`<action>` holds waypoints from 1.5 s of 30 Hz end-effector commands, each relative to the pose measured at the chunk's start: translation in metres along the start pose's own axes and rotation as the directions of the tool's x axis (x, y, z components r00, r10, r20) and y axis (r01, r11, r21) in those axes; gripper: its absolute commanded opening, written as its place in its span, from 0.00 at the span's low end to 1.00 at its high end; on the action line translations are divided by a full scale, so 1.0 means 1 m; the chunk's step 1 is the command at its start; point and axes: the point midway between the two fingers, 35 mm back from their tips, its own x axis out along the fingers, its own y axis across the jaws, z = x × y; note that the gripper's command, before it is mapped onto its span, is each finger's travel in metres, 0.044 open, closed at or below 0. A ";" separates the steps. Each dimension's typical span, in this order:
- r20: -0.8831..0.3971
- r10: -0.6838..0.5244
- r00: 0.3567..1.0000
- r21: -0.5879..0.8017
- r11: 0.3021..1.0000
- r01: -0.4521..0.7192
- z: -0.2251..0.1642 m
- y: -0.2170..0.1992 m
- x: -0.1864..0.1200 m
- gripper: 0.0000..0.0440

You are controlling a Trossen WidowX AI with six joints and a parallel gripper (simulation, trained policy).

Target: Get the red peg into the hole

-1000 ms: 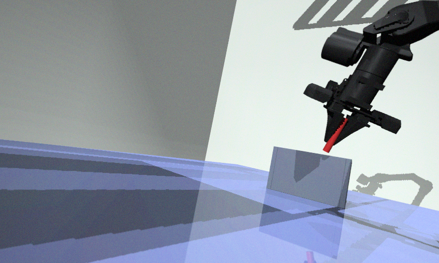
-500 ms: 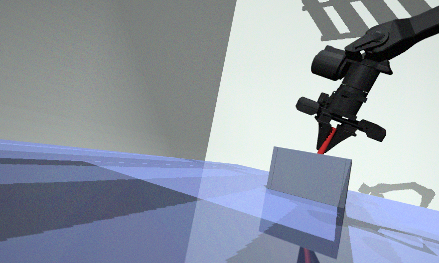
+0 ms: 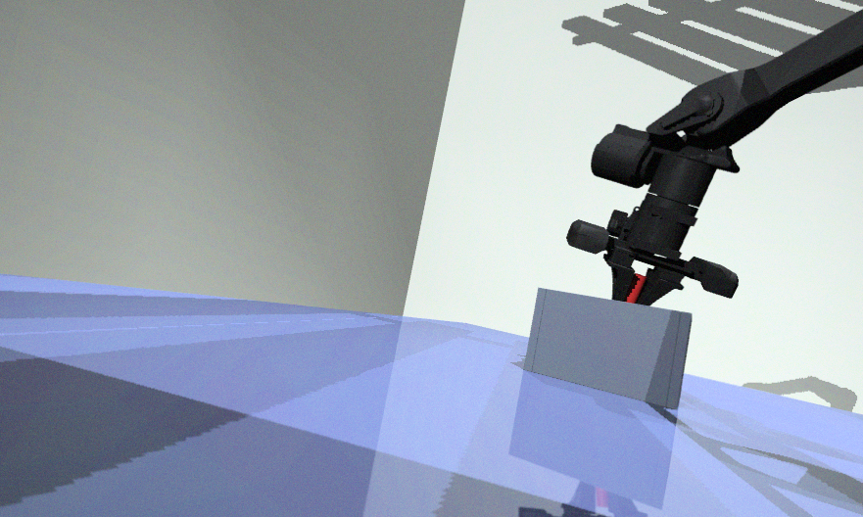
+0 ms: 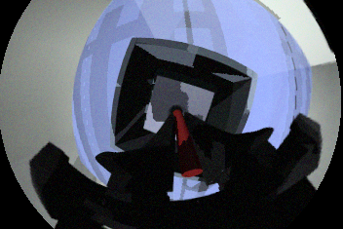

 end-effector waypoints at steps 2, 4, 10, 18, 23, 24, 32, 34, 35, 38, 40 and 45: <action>-0.022 -0.023 1.000 -0.018 1.000 0.022 0.001 0.000 0.011 0.08; -0.028 -0.032 0.999 -0.030 0.999 0.031 0.001 0.000 0.014 0.18; -0.045 -0.069 0.997 -0.067 0.996 0.066 0.004 -0.001 0.019 0.36; -0.046 -0.076 0.996 -0.115 0.991 0.070 0.019 0.011 0.014 0.35; -0.051 -0.081 0.995 -0.143 0.987 0.073 0.028 0.017 0.013 0.35; -0.052 -0.083 0.995 -0.148 0.986 0.075 0.029 0.017 0.013 0.35; -0.062 -0.106 0.992 -0.179 0.979 0.094 0.041 0.019 0.015 0.36; -0.065 -0.113 0.991 -0.185 0.978 0.099 0.044 0.019 0.016 0.37; -0.067 -0.116 0.991 -0.188 0.977 0.102 0.045 0.019 0.016 0.37; -0.071 -0.126 0.989 -0.194 0.975 0.110 0.049 0.018 0.017 0.37; -0.074 -0.132 0.988 -0.197 0.974 0.115 0.052 0.017 0.018 0.38; -0.081 -0.146 0.986 -0.202 0.971 0.127 0.059 0.014 0.019 0.38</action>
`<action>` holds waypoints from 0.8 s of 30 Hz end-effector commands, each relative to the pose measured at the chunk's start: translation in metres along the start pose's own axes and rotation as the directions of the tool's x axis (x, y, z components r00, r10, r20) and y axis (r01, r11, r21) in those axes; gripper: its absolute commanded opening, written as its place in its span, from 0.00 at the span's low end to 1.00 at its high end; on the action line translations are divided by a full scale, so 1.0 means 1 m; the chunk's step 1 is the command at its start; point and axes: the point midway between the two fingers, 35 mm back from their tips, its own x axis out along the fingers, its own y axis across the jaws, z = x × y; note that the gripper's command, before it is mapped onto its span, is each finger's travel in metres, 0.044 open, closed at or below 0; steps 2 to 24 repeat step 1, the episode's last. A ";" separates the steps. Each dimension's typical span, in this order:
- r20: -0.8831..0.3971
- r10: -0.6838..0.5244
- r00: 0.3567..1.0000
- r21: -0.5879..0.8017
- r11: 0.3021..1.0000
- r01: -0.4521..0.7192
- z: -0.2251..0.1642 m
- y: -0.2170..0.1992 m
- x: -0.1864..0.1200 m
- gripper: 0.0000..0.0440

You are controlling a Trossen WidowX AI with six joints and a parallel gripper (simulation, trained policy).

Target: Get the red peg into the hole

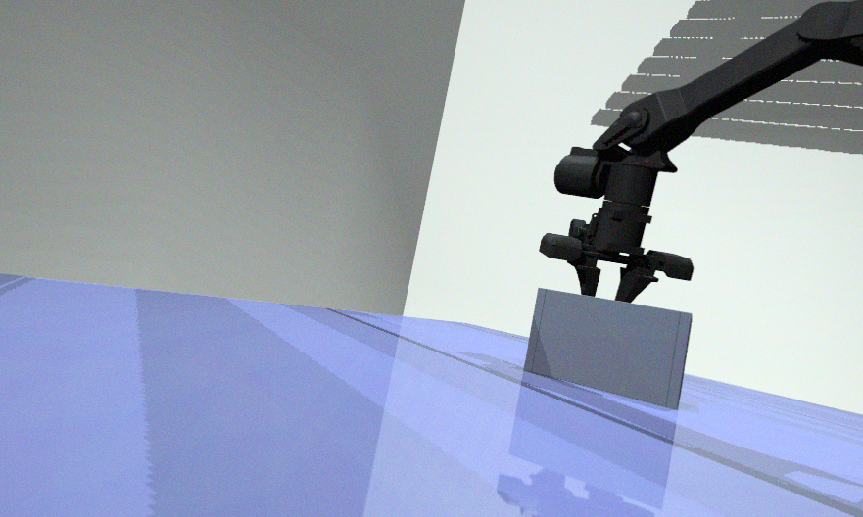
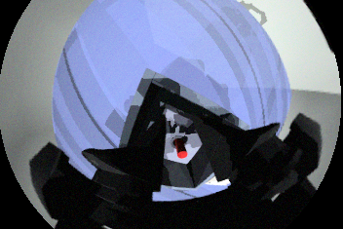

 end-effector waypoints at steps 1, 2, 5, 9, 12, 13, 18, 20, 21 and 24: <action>-0.008 -0.007 1.000 -0.004 1.000 0.007 0.005 -0.003 0.001 0.39; -0.008 -0.007 1.000 -0.004 1.000 0.007 0.005 -0.003 0.001 0.39; -0.008 -0.007 1.000 -0.004 1.000 0.007 0.005 -0.003 0.001 0.39; -0.008 -0.007 1.000 -0.004 1.000 0.007 0.005 -0.003 0.001 0.39; -0.008 -0.007 1.000 -0.004 1.000 0.007 0.005 -0.003 0.001 0.39; -0.008 -0.007 1.000 -0.004 1.000 0.007 0.005 -0.003 0.001 0.39; -0.008 -0.007 1.000 -0.004 1.000 0.007 0.005 -0.003 0.001 0.39; -0.008 -0.007 1.000 -0.004 1.000 0.007 0.005 -0.003 0.001 0.39; -0.008 -0.007 1.000 -0.004 1.000 0.007 0.005 -0.003 0.001 0.39; -0.008 -0.007 1.000 -0.004 1.000 0.007 0.005 -0.003 0.001 0.39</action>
